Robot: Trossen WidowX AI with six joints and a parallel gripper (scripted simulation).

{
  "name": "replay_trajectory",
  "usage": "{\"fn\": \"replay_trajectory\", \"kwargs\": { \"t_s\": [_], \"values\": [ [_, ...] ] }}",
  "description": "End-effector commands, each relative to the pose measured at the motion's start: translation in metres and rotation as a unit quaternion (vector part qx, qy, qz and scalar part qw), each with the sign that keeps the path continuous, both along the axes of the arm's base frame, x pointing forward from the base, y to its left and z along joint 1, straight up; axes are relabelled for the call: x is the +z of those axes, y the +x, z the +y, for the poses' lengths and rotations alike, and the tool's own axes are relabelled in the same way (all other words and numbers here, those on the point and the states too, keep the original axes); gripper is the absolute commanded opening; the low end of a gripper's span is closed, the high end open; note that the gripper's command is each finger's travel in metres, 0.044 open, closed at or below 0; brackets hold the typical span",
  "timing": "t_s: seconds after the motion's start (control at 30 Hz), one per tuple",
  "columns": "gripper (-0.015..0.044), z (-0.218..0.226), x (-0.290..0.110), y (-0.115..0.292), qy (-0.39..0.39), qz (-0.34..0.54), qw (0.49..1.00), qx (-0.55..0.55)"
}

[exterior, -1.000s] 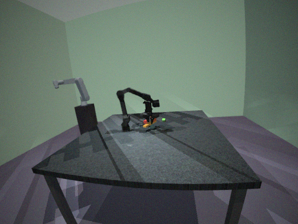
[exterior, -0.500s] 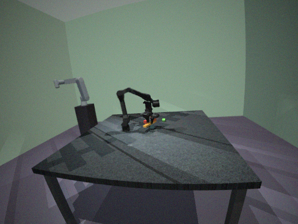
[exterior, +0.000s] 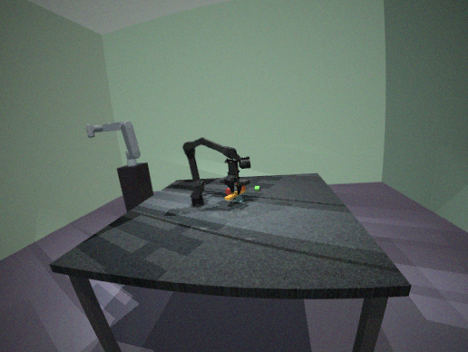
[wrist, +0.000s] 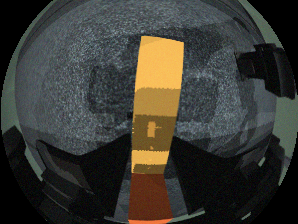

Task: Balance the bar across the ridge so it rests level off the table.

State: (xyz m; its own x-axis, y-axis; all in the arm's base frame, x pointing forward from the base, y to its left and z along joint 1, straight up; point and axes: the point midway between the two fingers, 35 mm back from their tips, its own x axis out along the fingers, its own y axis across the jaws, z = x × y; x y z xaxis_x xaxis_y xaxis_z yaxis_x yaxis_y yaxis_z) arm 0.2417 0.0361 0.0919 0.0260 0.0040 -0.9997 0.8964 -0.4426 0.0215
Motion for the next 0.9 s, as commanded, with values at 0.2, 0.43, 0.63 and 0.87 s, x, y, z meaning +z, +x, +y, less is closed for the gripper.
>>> {"fn": "replay_trajectory", "kwargs": {
  "t_s": [0.2, 0.43, 0.63, 0.87],
  "values": [
    [0.0290, 0.000, 0.000, 0.000, 0.000, 0.000, 1.000, 0.000],
    [0.0440, 0.000, 0.000, 0.000, 0.000, 0.000, 1.000, 0.000],
    [0.0440, 0.001, 0.044, 0.004, 0.000, 0.000, 1.000, 0.000],
    [0.0440, 0.000, 0.100, -0.003, 0.000, 0.000, 1.000, 0.000]
  ]
}}
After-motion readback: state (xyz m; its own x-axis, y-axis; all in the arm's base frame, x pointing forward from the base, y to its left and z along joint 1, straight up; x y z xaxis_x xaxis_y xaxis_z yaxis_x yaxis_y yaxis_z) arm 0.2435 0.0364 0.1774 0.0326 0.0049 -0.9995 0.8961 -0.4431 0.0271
